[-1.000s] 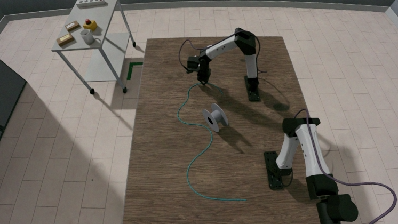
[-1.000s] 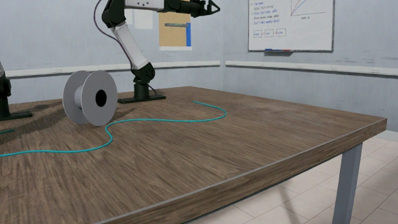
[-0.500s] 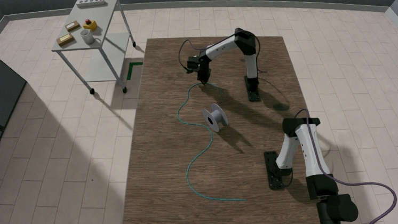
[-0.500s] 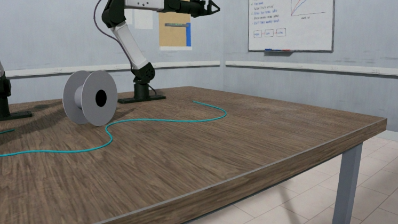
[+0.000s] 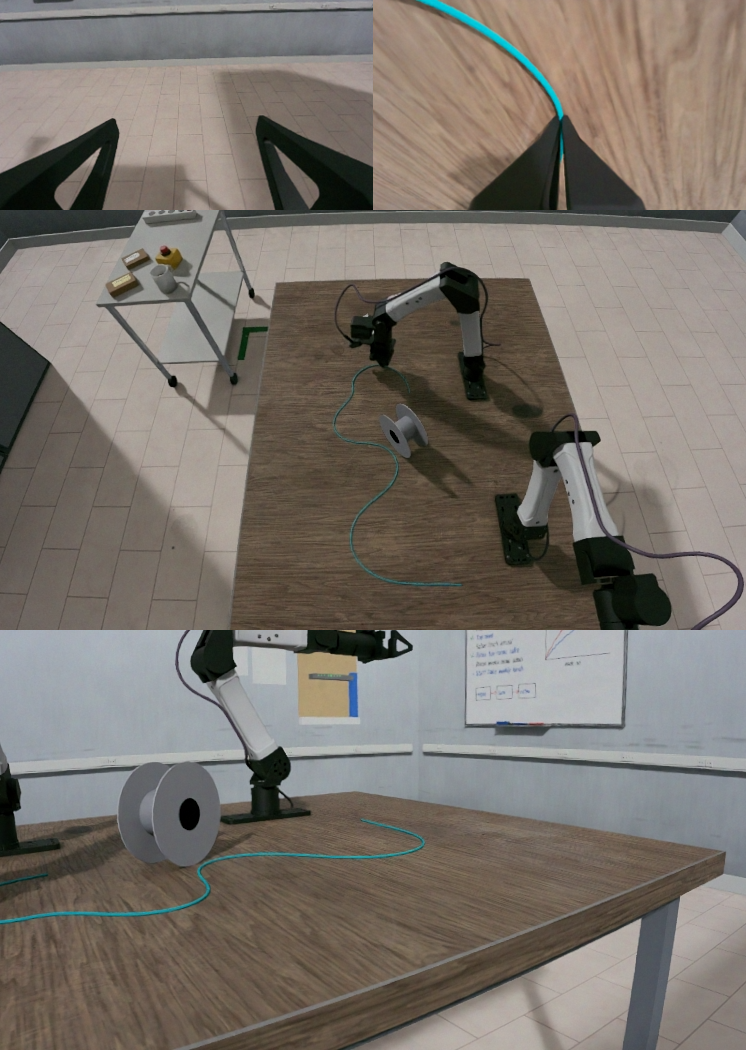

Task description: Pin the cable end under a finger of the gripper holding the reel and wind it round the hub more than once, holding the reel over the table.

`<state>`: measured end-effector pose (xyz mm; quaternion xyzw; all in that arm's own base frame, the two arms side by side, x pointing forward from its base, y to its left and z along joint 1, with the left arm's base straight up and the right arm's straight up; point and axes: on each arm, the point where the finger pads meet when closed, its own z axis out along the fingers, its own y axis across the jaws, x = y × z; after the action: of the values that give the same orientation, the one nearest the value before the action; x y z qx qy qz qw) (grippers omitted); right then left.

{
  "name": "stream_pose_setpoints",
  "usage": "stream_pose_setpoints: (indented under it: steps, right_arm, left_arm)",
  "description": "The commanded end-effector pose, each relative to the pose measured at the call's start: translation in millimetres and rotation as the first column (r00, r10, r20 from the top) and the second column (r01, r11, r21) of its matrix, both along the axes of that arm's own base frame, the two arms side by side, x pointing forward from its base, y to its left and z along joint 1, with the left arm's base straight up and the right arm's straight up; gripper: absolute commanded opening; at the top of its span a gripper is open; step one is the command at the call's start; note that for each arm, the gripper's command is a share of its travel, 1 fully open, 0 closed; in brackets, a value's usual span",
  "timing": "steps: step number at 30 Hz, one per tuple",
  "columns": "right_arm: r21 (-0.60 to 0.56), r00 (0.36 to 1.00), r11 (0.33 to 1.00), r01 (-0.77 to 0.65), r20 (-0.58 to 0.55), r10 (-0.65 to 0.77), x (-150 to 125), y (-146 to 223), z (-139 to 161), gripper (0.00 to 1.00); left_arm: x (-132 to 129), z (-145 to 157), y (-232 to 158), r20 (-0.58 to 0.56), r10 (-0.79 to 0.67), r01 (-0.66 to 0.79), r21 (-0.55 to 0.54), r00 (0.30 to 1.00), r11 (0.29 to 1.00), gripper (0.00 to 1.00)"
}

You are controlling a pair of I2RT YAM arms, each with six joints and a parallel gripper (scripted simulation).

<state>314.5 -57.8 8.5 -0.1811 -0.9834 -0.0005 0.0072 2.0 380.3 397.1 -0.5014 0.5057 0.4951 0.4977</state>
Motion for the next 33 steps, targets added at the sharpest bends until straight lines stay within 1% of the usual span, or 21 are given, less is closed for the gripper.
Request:
stream_pose_setpoints:
  steps: [1,9,12,14,15,17,28,31,32,33]
  right_arm:
    - [-0.001,1.0,1.0,0.006,0.004,-0.006,-2,-3,0,0.0]
    - [-0.002,1.0,1.0,0.006,0.007,-0.006,-3,-4,3,0.0]
    - [-0.007,1.0,1.0,0.006,0.029,-0.006,2,-6,14,0.0]
    - [-0.007,1.0,1.0,0.006,0.029,-0.006,2,-6,14,0.0]
    - [-0.008,0.999,1.0,0.007,0.035,-0.006,7,-6,16,0.0]
    - [-0.01,0.999,1.0,0.006,0.046,-0.006,7,-5,23,0.0]
    - [-0.008,0.999,1.0,0.005,0.037,-0.005,3,0,43,0.0]
    - [-0.008,0.999,1.0,0.004,0.037,-0.004,2,0,45,0.0]
    - [-0.004,1.0,1.0,0.0,0.015,0.0,-1,1,39,0.0]
    - [-0.006,1.0,1.0,0.001,0.027,-0.001,2,1,43,0.0]
  left_arm:
    - [-2,-1,0,0.006,0.012,-0.012,0.005,1.0,1.0,1.0]
    - [-2,-1,0,0.006,0.012,-0.012,0.005,1.0,1.0,1.0]
    - [-2,-1,0,0.006,0.012,-0.012,0.005,1.0,1.0,1.0]
    - [-2,-1,0,0.006,0.012,-0.012,0.005,1.0,1.0,1.0]
    - [-2,-1,0,0.006,0.012,-0.012,0.005,1.0,1.0,1.0]
    - [-2,-1,0,0.006,0.012,-0.012,0.005,1.0,1.0,1.0]
    - [-2,-1,0,0.006,0.012,-0.012,0.005,1.0,1.0,1.0]
    - [-2,-1,0,0.006,0.012,-0.012,0.005,1.0,1.0,1.0]
    - [-2,-1,0,0.006,0.012,-0.012,0.005,1.0,1.0,1.0]
    - [-2,-1,0,0.006,0.012,-0.012,0.005,1.0,1.0,1.0]
